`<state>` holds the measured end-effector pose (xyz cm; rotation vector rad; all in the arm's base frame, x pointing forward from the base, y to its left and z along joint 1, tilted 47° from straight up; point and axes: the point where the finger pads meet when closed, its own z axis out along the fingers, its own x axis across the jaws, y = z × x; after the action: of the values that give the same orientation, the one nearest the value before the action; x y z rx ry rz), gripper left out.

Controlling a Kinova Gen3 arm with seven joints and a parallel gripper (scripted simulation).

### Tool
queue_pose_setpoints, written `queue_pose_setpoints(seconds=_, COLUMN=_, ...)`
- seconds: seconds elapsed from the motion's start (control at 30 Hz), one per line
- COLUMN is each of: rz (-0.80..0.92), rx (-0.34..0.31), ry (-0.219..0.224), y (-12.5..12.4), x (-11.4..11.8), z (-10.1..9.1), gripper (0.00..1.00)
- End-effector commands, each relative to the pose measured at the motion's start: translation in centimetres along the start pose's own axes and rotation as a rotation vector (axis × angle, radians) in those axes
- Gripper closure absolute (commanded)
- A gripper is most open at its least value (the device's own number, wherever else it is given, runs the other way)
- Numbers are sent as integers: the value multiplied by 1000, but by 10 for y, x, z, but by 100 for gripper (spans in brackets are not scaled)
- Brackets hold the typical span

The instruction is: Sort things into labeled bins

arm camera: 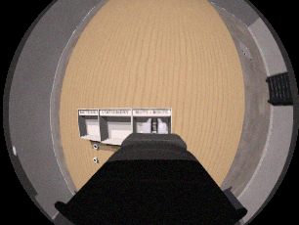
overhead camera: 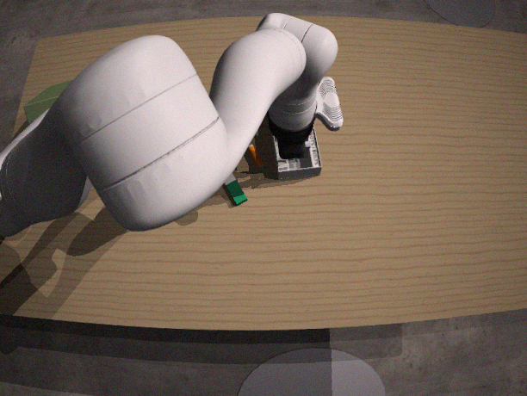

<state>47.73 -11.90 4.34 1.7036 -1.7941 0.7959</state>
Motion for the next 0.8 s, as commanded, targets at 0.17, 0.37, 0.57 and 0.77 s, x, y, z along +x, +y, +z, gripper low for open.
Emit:
queue_pose_setpoints(seconds=0.17, rz=-2, rx=-5, ry=3, y=2, x=0, z=19, gripper=69)
queue_pose_setpoints(seconds=0.37, rz=-2, rx=-5, ry=3, y=2, x=0, z=23, gripper=69)
queue_pose_setpoints(seconds=0.57, rz=-2, rx=-5, ry=3, y=2, x=0, z=23, gripper=69)
queue_pose_setpoints(seconds=0.77, rz=-2, rx=-5, ry=2, y=2, x=0, z=23, gripper=69)
